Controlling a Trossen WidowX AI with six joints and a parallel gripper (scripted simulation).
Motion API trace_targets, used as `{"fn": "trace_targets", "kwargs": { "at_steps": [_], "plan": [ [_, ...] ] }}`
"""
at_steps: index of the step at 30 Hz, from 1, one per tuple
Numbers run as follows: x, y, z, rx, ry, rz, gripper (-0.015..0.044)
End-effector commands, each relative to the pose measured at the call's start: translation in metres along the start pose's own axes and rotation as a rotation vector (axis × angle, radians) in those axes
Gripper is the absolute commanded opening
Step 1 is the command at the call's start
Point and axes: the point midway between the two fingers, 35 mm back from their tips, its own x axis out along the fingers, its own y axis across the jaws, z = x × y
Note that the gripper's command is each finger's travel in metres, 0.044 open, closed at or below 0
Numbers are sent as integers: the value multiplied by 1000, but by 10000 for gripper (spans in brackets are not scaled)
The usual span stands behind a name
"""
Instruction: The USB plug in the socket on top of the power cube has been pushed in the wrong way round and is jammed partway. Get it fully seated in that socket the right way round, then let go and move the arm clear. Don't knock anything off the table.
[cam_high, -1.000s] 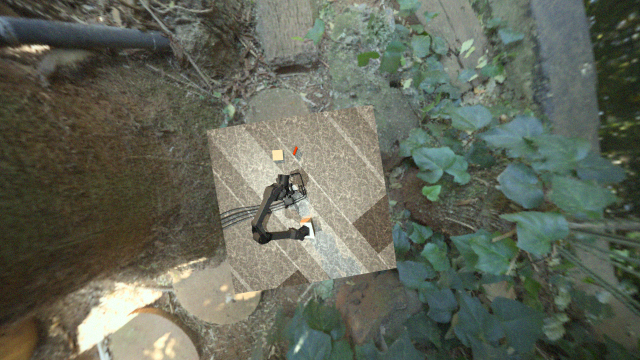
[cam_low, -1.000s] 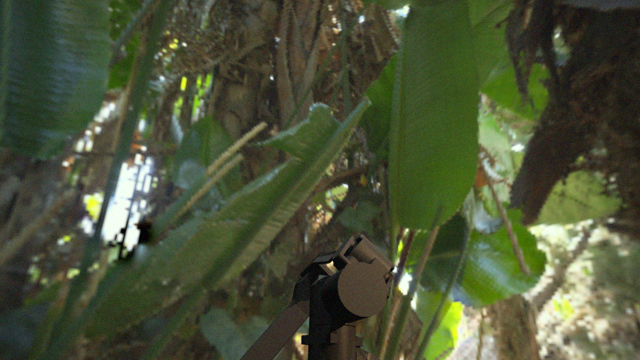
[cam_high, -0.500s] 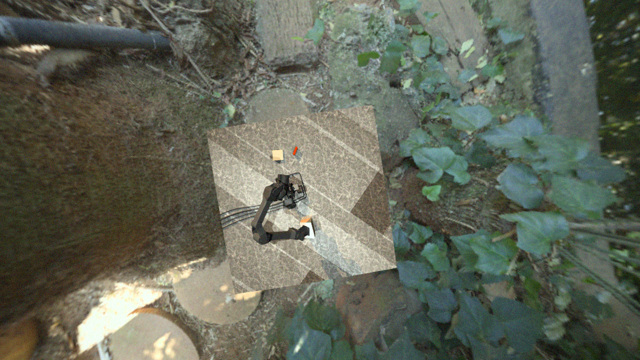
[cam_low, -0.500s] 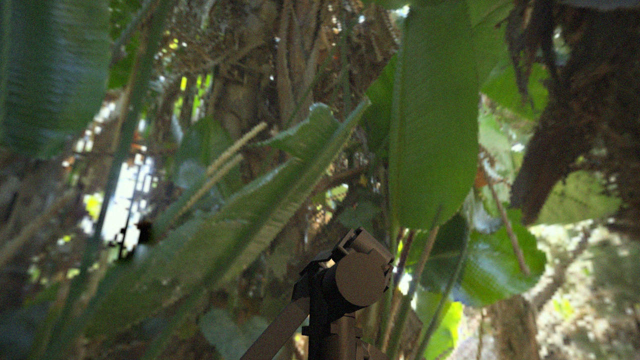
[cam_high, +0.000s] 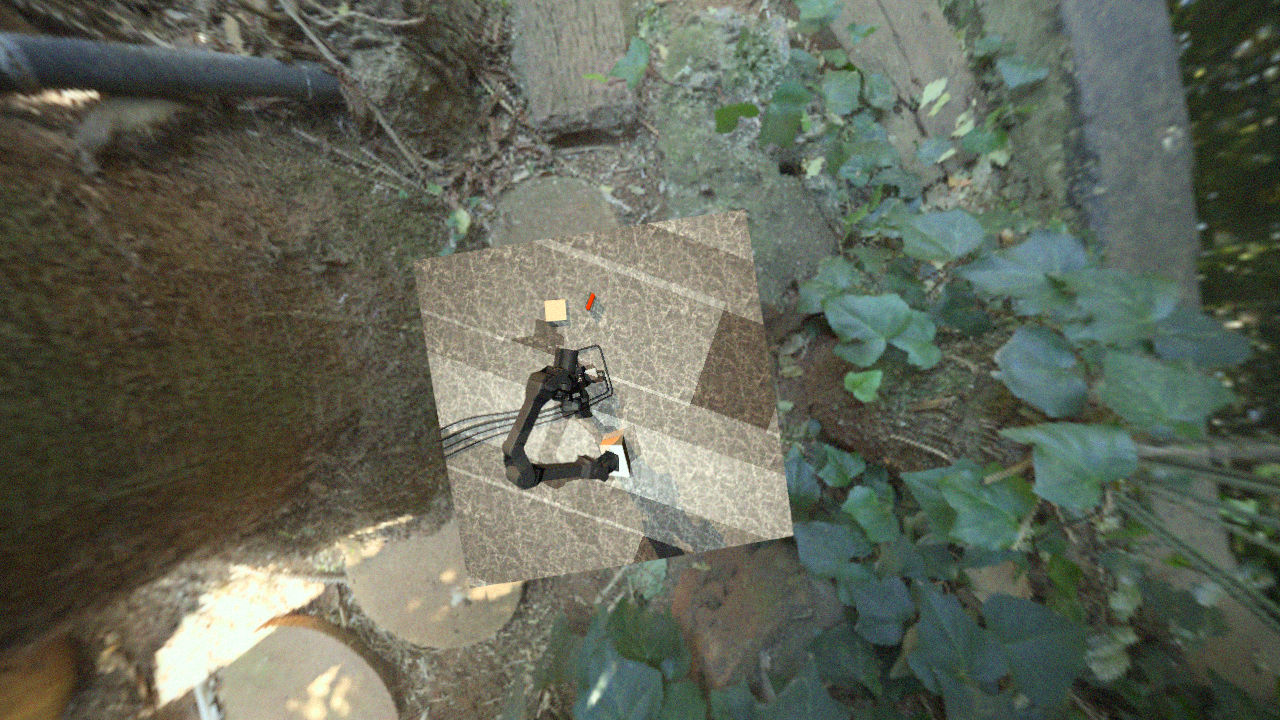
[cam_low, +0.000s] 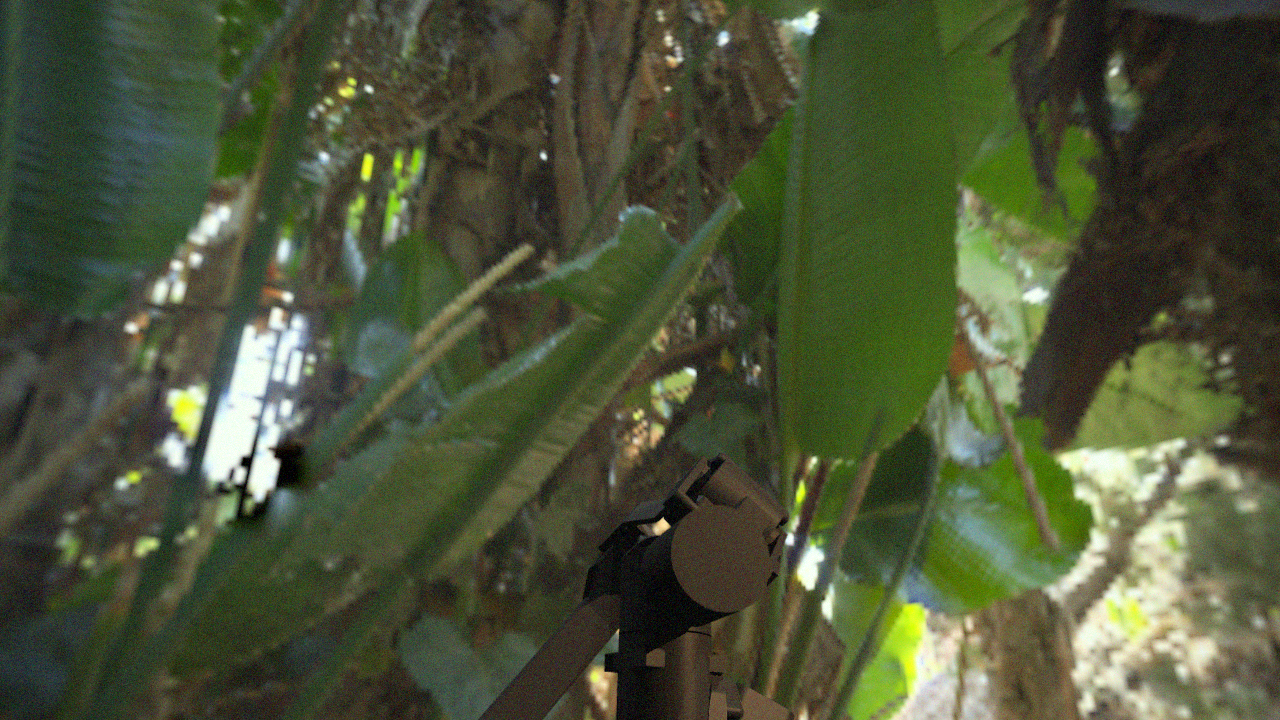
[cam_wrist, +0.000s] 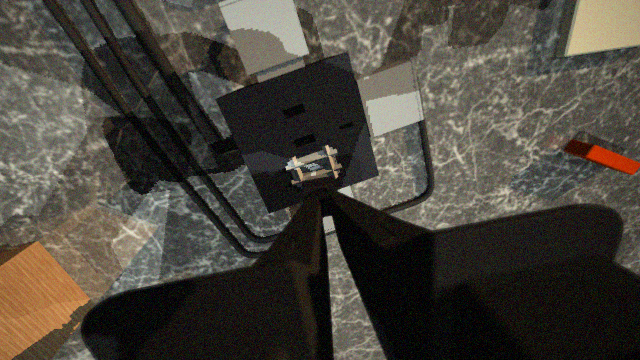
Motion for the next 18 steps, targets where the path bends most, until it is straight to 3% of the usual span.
{"fn": "trace_targets", "kwargs": {
  "at_steps": [1, 18],
  "plan": [
    [0, 0, 0, 90, 1, -1, 0],
    [0, 0, 0, 534, 1, -1, 0]
  ]
}}
